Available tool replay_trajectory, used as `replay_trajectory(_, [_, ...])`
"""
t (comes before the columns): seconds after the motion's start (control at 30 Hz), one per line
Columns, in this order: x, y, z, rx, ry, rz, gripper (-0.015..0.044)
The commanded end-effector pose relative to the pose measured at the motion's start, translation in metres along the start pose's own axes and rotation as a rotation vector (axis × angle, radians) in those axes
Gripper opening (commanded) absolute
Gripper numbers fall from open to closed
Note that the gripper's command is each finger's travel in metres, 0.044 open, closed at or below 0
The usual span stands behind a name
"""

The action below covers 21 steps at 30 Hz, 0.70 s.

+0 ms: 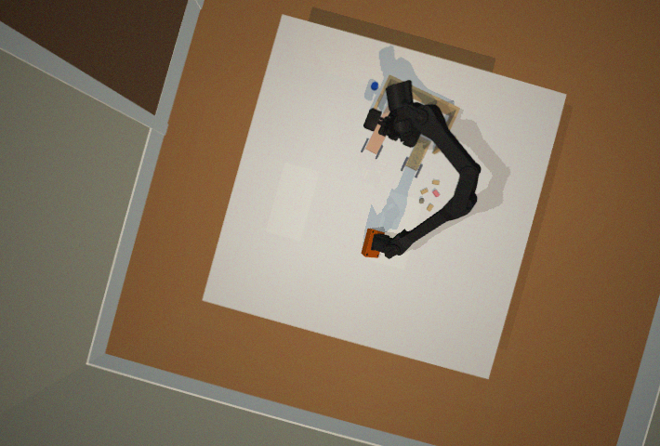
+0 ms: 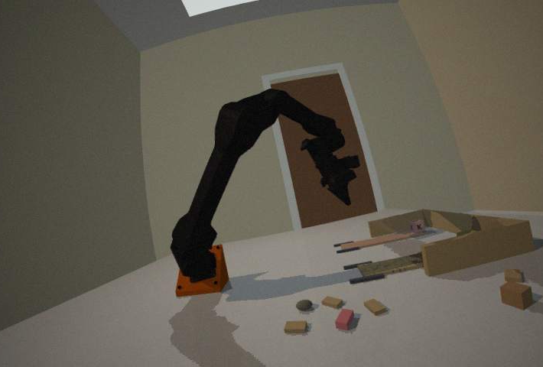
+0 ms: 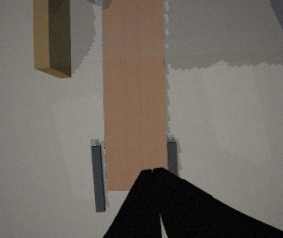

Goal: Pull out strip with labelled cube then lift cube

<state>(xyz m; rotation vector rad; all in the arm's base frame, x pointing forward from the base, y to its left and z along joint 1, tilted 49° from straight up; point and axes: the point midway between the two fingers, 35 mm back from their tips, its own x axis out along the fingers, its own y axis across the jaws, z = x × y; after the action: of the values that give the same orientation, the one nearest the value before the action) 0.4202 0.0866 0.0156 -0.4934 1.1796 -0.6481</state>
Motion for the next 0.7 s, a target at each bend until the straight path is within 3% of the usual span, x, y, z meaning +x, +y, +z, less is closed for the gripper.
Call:
replay_trajectory(0.0, [0.024,0.006,-0.011,0.051,0.152,-0.051,0.0000])
replay_trajectory(0.13, [0.043,0.009,-0.023,0.102,0.288,-0.116,0.0000])
replay_trajectory(0.67, [0.061,0.009,-0.025,0.104,0.293,-0.119,0.0000])
